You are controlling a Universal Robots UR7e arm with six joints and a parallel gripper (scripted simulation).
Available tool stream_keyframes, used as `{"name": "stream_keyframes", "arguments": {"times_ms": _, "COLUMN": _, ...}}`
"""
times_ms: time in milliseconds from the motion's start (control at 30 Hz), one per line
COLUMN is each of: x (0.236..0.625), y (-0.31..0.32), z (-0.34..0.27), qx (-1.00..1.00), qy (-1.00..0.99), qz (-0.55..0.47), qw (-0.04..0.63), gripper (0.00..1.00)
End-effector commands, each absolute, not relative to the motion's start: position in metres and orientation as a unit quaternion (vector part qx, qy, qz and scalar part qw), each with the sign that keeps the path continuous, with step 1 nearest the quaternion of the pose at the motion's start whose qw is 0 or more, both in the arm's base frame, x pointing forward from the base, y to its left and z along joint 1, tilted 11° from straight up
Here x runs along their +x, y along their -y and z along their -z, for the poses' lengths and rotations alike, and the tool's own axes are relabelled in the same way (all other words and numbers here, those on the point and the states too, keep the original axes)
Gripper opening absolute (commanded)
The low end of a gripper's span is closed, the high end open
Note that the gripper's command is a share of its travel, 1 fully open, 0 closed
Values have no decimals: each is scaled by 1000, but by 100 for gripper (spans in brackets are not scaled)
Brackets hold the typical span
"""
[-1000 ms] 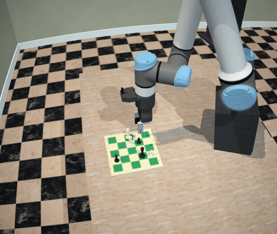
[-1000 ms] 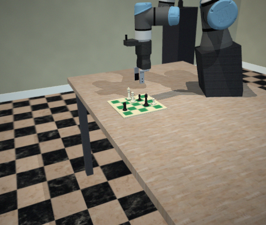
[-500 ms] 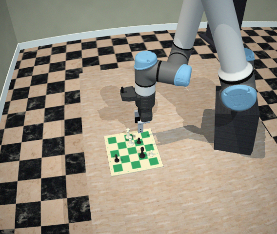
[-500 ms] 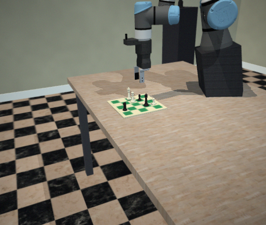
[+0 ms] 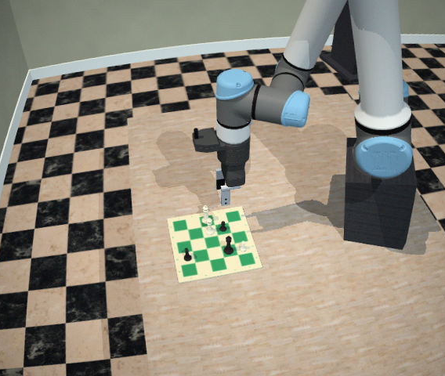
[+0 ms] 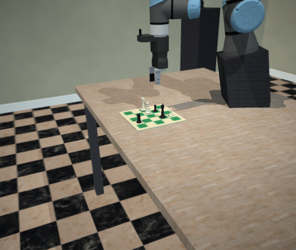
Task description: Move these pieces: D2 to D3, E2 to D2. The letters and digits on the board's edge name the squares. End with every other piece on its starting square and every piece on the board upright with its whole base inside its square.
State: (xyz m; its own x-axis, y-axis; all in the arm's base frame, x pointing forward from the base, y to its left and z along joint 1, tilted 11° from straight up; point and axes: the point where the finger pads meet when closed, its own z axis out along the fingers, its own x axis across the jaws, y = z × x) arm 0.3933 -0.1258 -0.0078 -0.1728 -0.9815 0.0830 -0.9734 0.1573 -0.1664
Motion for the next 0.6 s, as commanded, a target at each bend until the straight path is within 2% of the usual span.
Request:
{"name": "stream_keyframes", "arguments": {"times_ms": 0, "x": 390, "y": 124, "z": -12, "qx": -643, "qy": -760, "qz": 90, "qw": 22, "gripper": 100}}
{"name": "stream_keyframes", "arguments": {"times_ms": 567, "x": 387, "y": 121, "z": -36, "qx": -643, "qy": -760, "qz": 90, "qw": 22, "gripper": 100}}
